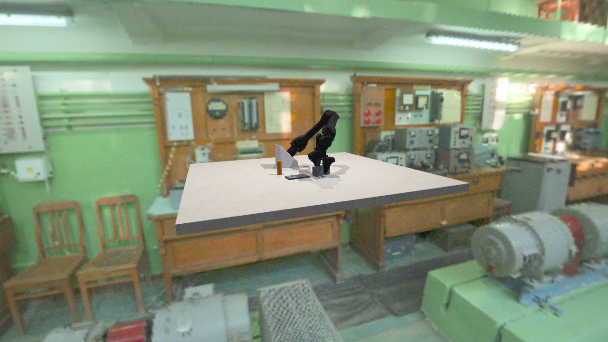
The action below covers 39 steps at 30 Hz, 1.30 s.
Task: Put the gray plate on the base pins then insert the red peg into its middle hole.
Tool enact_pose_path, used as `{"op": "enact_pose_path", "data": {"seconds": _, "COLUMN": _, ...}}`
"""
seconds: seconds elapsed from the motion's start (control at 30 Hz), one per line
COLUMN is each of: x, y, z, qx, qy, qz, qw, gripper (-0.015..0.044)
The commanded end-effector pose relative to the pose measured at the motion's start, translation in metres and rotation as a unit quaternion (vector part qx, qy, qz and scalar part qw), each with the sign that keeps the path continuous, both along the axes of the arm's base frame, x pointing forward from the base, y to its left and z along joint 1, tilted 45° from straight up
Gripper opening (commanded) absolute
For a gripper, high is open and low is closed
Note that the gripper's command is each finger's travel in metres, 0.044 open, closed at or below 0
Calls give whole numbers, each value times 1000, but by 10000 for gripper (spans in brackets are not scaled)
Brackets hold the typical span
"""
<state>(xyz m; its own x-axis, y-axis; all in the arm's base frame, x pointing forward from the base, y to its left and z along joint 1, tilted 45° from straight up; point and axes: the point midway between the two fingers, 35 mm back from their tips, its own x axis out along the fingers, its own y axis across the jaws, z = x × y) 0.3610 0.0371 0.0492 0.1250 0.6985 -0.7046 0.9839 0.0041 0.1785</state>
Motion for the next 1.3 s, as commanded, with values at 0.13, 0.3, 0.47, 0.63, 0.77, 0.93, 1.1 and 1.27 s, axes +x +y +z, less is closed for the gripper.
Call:
{"op": "enact_pose_path", "data": {"seconds": 0.13, "x": 0, "y": 1, "z": -1, "qx": 2, "qy": 3, "qz": -2, "qw": 1000, "gripper": 125}}
{"op": "enact_pose_path", "data": {"seconds": 0.3, "x": 0, "y": 1, "z": -1, "qx": 2, "qy": 3, "qz": -2, "qw": 1000, "gripper": 92}}
{"op": "enact_pose_path", "data": {"seconds": 0.47, "x": 0, "y": 0, "z": -1, "qx": 2, "qy": 3, "qz": -2, "qw": 1000, "gripper": 19}}
{"op": "enact_pose_path", "data": {"seconds": 0.63, "x": 1, "y": -10, "z": 7, "qx": 0, "qy": 3, "qz": -2, "qw": 1000, "gripper": 0}}
{"op": "enact_pose_path", "data": {"seconds": 0.77, "x": 0, "y": -19, "z": 16, "qx": -1, "qy": 3, "qz": -3, "qw": 1000, "gripper": 0}}
{"op": "enact_pose_path", "data": {"seconds": 0.93, "x": -1, "y": -30, "z": 26, "qx": -3, "qy": 3, "qz": -3, "qw": 1000, "gripper": 0}}
{"op": "enact_pose_path", "data": {"seconds": 1.1, "x": -3, "y": -41, "z": 37, "qx": -4, "qy": 3, "qz": -3, "qw": 1000, "gripper": 0}}
{"op": "enact_pose_path", "data": {"seconds": 1.27, "x": -5, "y": -52, "z": 48, "qx": -4, "qy": 4, "qz": -3, "qw": 1000, "gripper": 0}}
